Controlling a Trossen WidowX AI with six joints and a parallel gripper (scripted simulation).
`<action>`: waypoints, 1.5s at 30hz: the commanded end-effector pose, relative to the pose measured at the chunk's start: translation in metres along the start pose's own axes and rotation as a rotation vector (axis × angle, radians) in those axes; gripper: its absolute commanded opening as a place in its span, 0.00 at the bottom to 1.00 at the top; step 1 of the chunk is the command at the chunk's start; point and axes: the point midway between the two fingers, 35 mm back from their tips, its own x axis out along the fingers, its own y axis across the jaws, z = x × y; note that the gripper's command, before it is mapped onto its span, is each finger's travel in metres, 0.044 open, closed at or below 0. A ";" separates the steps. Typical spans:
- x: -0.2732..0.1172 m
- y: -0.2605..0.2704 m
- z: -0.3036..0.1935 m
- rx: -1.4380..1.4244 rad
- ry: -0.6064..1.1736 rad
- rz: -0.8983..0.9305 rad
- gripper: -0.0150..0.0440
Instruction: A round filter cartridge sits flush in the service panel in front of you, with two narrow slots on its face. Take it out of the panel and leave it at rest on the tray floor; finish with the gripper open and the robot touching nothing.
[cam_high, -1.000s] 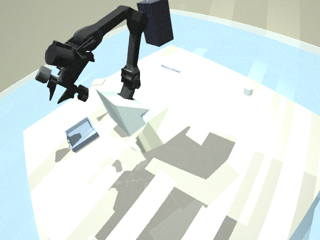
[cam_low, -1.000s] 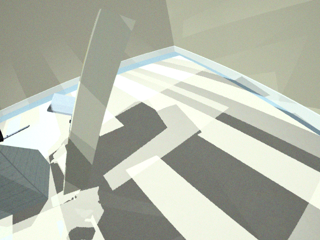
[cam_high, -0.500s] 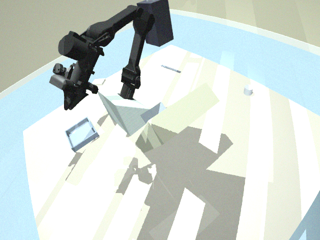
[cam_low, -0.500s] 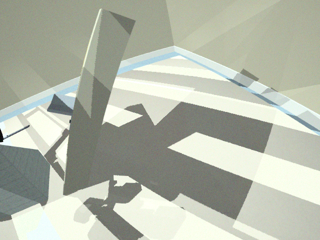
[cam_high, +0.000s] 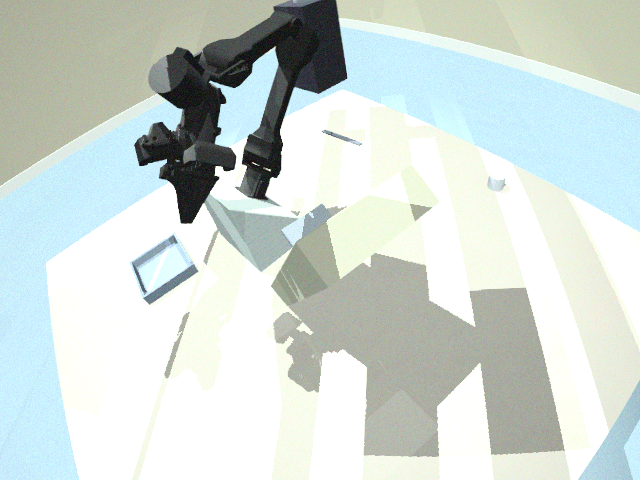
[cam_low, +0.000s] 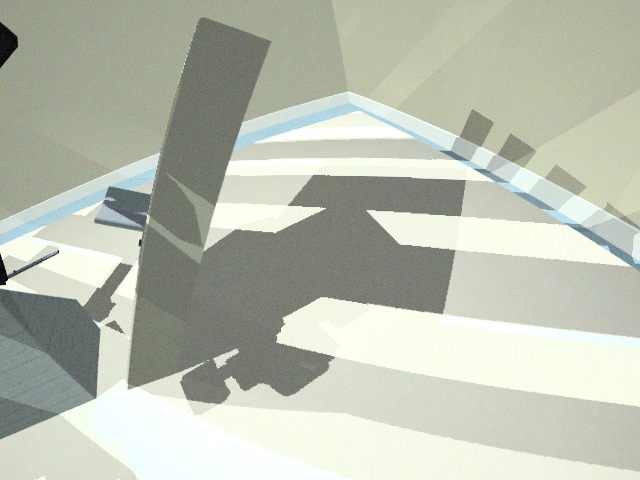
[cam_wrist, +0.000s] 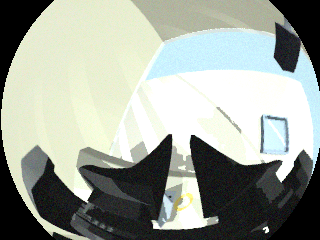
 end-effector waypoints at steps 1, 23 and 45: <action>-0.017 0.048 -0.064 -0.699 0.131 0.334 0.41; -0.056 0.088 -0.130 -1.397 0.068 0.781 0.41; -0.043 0.095 -0.136 -1.400 0.069 0.777 0.41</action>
